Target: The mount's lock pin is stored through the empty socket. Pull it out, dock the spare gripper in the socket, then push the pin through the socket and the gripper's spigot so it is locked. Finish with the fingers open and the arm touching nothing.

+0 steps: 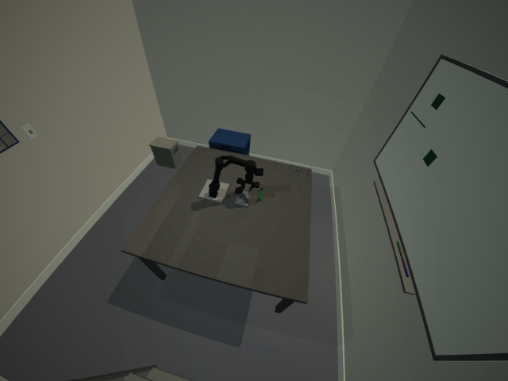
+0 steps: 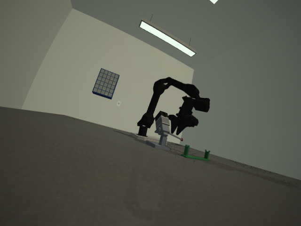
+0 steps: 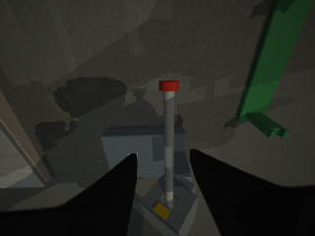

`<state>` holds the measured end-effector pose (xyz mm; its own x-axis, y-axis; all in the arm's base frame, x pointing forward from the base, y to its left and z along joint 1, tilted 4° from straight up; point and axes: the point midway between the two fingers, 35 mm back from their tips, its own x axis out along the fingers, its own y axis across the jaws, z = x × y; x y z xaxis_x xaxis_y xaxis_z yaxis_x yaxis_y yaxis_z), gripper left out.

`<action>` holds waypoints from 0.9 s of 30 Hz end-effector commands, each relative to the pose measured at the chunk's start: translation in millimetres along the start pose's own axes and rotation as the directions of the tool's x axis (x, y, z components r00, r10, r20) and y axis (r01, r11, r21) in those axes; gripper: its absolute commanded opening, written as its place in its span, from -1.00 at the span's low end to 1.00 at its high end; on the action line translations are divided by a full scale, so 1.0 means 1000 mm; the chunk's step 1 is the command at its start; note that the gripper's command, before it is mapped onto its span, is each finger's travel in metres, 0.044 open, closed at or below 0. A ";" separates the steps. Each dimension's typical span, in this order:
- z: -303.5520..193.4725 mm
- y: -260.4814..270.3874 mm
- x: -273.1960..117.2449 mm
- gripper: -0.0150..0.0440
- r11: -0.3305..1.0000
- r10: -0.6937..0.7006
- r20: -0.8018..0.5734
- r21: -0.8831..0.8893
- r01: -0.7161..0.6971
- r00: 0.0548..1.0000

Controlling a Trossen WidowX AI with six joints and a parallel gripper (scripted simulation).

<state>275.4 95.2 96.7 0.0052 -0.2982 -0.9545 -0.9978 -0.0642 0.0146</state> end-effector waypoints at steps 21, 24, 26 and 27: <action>0.019 0.003 -0.054 0.19 1.000 -0.009 -0.008 -0.014 0.009 1.000; 0.022 0.004 -0.062 0.19 1.000 -0.012 -0.009 -0.017 0.012 1.000; 0.018 0.004 -0.057 0.36 1.000 -0.015 -0.010 -0.018 0.015 1.000; 0.018 0.004 -0.057 0.45 1.000 -0.015 -0.010 -0.018 0.015 1.000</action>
<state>271.1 130.7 147.0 0.0258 -0.3049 -0.9520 -0.9963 -0.0862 0.0006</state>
